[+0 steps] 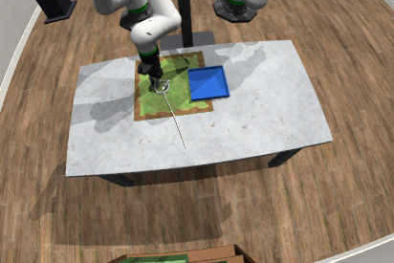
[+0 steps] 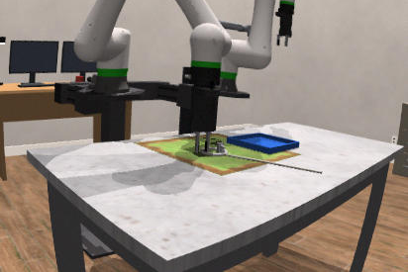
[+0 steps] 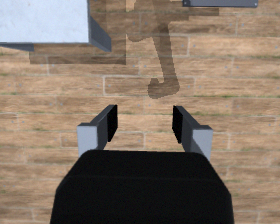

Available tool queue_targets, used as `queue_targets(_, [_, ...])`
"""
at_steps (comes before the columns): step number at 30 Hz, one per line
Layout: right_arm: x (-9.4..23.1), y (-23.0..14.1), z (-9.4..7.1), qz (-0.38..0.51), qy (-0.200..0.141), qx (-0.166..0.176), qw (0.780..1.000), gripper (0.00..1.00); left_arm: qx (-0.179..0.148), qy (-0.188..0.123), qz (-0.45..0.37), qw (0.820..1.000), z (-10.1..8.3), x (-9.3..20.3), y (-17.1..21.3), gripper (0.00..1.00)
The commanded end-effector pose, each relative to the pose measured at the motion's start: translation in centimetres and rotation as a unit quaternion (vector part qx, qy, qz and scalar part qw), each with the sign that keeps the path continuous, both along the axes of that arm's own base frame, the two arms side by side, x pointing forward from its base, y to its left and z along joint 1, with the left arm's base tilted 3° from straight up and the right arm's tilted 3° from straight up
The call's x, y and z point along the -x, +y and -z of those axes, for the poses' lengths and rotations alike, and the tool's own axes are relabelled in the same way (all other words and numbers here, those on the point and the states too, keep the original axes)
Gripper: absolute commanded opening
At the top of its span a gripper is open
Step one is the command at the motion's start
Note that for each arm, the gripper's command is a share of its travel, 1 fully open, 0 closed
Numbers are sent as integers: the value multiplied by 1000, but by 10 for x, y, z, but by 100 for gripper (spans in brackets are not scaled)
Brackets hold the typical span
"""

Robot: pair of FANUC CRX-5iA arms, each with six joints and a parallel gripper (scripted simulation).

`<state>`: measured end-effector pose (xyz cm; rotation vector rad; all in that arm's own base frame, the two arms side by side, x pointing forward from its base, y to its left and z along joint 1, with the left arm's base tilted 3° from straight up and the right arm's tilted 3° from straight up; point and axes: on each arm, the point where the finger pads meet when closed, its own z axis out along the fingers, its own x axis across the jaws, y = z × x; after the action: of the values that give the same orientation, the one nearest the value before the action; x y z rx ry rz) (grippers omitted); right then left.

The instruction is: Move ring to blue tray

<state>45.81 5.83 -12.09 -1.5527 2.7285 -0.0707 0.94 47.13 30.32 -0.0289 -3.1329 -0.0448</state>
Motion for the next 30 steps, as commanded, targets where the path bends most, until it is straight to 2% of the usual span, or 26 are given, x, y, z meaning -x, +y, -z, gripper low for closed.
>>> queue_targets(1, [-1,0,-1,0,-1,0,1000,55,-1,0,0,1000,-1,0,0,100])
queue_targets(2, [-1,0,-1,0,-1,0,1000,0,-1,0,0,1000,-1,0,0,100])
queue_targets(30, [-1,0,-1,0,-1,0,1000,0,-1,0,0,1000,-1,0,0,100])
